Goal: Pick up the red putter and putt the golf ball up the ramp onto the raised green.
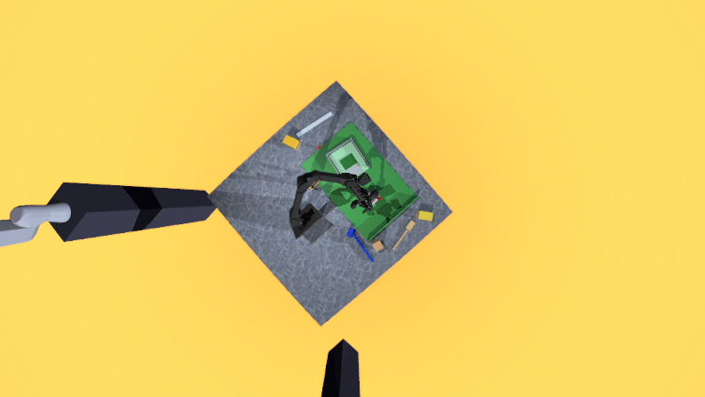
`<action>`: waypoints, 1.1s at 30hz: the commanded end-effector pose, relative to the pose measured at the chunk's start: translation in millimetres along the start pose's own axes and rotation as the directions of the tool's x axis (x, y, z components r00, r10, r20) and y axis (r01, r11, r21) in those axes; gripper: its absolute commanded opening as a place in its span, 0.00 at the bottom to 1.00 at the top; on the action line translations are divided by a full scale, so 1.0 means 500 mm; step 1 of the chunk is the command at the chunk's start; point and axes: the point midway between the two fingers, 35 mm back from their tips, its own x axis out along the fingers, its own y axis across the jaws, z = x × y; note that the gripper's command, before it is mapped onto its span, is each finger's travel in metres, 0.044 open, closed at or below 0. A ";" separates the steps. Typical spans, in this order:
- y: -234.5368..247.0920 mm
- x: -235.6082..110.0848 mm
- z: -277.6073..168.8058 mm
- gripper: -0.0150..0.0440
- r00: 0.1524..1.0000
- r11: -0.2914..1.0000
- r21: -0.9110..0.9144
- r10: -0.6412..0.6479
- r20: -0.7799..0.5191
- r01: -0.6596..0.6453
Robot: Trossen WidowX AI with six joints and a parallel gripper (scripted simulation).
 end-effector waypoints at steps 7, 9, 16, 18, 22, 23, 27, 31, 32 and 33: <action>0.018 0.012 0.020 0.25 1.000 1.000 0.005 0.003 -0.010 -0.003; 0.021 0.014 0.025 0.25 1.000 1.000 0.005 0.003 -0.010 -0.003; 0.032 0.020 0.044 0.25 1.000 1.000 0.005 0.003 -0.009 -0.003; 0.035 0.022 0.049 0.25 1.000 1.000 0.005 0.004 -0.009 -0.003; 0.039 0.021 0.057 0.25 1.000 1.000 -0.007 0.008 0.000 -0.008; 0.039 0.021 0.057 0.25 1.000 1.000 -0.007 0.008 0.000 -0.008; 0.039 0.021 0.057 0.25 1.000 1.000 -0.007 0.008 0.000 -0.008; 0.039 0.024 0.057 0.25 1.000 1.000 -0.006 0.007 -0.001 -0.007; 0.038 0.029 0.055 0.25 1.000 1.000 -0.005 0.007 -0.001 -0.007; 0.038 0.036 0.054 0.25 1.000 1.000 -0.004 0.006 -0.002 -0.006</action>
